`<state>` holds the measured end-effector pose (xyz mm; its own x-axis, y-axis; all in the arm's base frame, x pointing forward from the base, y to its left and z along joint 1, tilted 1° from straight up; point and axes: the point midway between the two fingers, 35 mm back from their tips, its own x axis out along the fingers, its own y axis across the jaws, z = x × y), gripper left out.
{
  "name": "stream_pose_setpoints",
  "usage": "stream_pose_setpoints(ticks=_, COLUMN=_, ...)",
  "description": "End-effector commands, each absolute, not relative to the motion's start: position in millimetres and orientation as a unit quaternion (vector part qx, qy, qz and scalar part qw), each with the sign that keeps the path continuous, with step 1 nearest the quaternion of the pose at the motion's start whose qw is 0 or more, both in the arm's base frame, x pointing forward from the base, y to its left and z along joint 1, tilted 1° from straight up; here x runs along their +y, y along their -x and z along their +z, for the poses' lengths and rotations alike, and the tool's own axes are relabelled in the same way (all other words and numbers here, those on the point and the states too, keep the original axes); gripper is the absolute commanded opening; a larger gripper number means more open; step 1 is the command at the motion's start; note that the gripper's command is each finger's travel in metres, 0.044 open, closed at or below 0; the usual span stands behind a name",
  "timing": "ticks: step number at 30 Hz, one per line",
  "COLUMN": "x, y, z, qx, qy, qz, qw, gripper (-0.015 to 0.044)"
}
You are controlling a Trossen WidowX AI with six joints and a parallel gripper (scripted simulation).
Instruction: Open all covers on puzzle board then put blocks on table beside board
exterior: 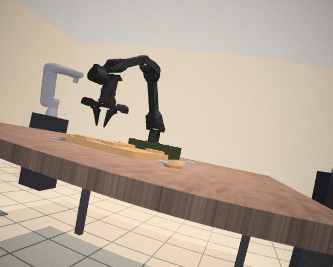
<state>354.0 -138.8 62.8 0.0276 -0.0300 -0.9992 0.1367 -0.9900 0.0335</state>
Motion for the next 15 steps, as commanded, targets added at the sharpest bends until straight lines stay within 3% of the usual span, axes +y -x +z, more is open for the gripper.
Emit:
stream_pose_setpoints(ticks=1, x=-137.3, y=-353.3, z=64.8, qx=0.041, qy=-0.714, qz=-0.696, qw=0.058, gripper=0.0144)
stream_pose_setpoints(ticks=15, x=-137.7, y=-352.8, z=29.8, qx=0.041, qy=-0.714, qz=-0.696, qw=0.058, gripper=0.0144)
